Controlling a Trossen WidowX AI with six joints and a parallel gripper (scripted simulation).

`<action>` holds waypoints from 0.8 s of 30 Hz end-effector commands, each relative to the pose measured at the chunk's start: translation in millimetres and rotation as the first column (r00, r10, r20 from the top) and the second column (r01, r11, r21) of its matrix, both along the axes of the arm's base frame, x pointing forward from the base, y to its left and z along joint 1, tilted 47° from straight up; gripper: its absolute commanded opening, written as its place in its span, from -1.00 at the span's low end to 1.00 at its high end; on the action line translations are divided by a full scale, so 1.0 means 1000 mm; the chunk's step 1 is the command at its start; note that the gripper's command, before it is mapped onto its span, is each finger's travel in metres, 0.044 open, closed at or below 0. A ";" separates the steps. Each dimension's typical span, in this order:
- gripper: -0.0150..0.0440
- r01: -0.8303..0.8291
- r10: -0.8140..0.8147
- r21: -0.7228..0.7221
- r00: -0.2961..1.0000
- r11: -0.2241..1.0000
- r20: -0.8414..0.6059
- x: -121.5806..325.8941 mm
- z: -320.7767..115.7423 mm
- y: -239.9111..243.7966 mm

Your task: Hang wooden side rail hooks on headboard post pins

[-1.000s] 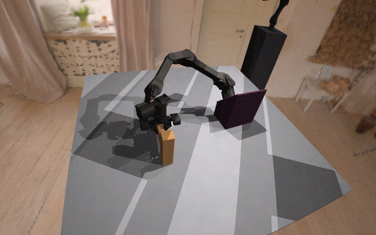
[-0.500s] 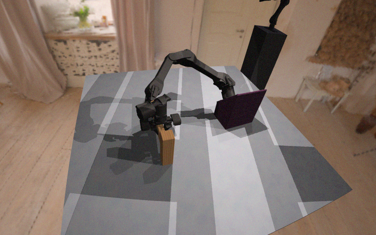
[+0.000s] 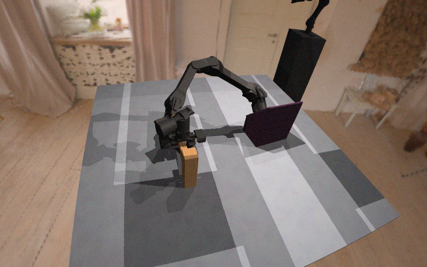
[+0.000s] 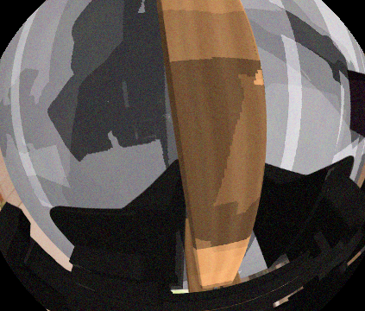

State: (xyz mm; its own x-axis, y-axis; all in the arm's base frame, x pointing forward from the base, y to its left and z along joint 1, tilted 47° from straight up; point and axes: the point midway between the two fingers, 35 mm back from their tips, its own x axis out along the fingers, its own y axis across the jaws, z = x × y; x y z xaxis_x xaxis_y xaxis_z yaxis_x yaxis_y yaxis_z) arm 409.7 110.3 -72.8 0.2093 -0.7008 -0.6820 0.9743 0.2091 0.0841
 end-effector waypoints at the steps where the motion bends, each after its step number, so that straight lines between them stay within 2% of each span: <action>1: -0.49 -0.015 0.015 0.007 1.000 1.000 0.012 0.000 0.002 0.011; 24: -0.49 -0.015 0.015 0.007 1.000 1.000 0.012 0.002 0.002 0.013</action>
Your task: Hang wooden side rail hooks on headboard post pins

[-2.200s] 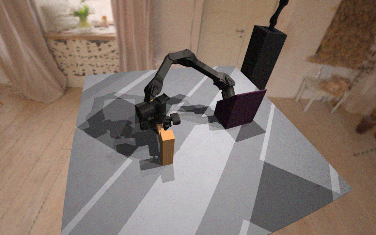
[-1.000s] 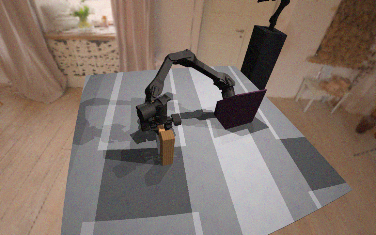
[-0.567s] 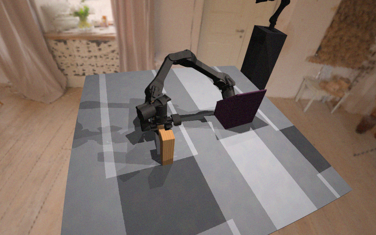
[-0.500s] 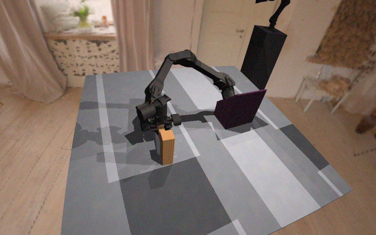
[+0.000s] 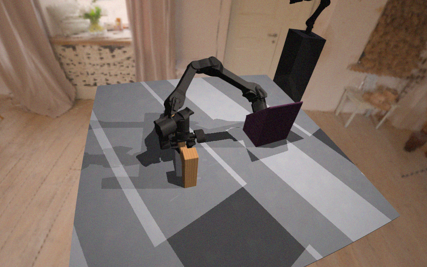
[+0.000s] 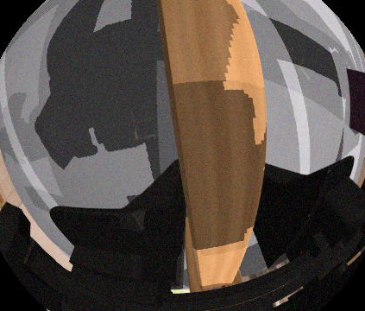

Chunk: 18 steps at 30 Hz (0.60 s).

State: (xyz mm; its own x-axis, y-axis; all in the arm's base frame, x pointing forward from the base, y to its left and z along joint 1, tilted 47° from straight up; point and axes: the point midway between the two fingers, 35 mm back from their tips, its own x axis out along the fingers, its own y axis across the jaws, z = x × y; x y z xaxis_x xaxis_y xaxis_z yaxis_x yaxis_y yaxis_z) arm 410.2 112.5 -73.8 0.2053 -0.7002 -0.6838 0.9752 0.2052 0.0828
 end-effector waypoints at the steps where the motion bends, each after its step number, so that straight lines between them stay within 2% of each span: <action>1: -0.49 -0.019 0.019 0.005 1.000 1.000 0.014 0.001 0.003 0.011; 18: -0.49 -0.019 0.019 0.005 1.000 1.000 0.014 0.002 0.001 0.010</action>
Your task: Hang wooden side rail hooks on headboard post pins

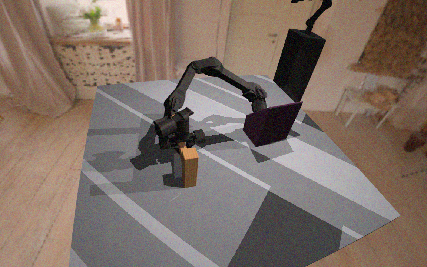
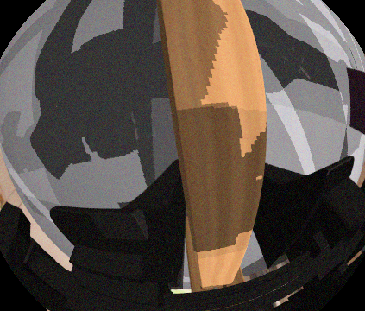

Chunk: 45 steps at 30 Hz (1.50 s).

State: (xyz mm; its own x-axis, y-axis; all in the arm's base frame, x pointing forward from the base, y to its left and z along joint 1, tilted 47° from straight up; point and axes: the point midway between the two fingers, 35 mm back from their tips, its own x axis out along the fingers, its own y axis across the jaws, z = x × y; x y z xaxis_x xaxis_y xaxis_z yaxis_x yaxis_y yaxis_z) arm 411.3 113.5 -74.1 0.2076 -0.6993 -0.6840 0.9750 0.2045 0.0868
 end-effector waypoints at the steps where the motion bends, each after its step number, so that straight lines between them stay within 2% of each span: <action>1: -0.49 -0.020 0.020 0.004 1.000 1.000 0.010 0.001 0.002 0.008; 45: -0.49 -0.020 0.020 0.003 1.000 1.000 0.010 0.003 -0.003 0.003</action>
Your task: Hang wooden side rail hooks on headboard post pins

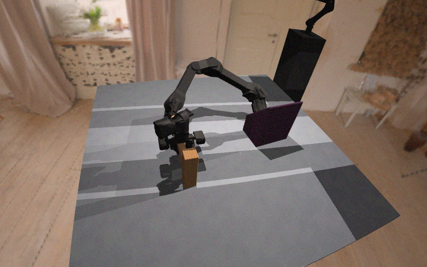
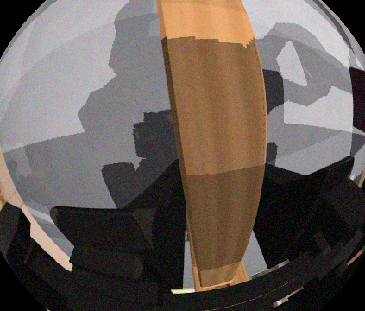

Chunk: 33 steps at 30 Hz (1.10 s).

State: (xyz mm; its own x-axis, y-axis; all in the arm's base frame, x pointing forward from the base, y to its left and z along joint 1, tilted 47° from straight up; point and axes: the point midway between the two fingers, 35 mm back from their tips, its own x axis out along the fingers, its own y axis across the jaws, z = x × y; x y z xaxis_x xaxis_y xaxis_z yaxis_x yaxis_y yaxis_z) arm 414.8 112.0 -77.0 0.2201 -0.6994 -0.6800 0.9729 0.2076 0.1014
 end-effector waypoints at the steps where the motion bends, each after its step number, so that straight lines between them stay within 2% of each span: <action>1: -0.49 -0.017 0.017 0.004 1.000 1.000 -0.005 -0.001 -0.001 0.005; 33: -0.49 -0.017 0.017 0.004 1.000 1.000 -0.005 0.000 -0.004 0.001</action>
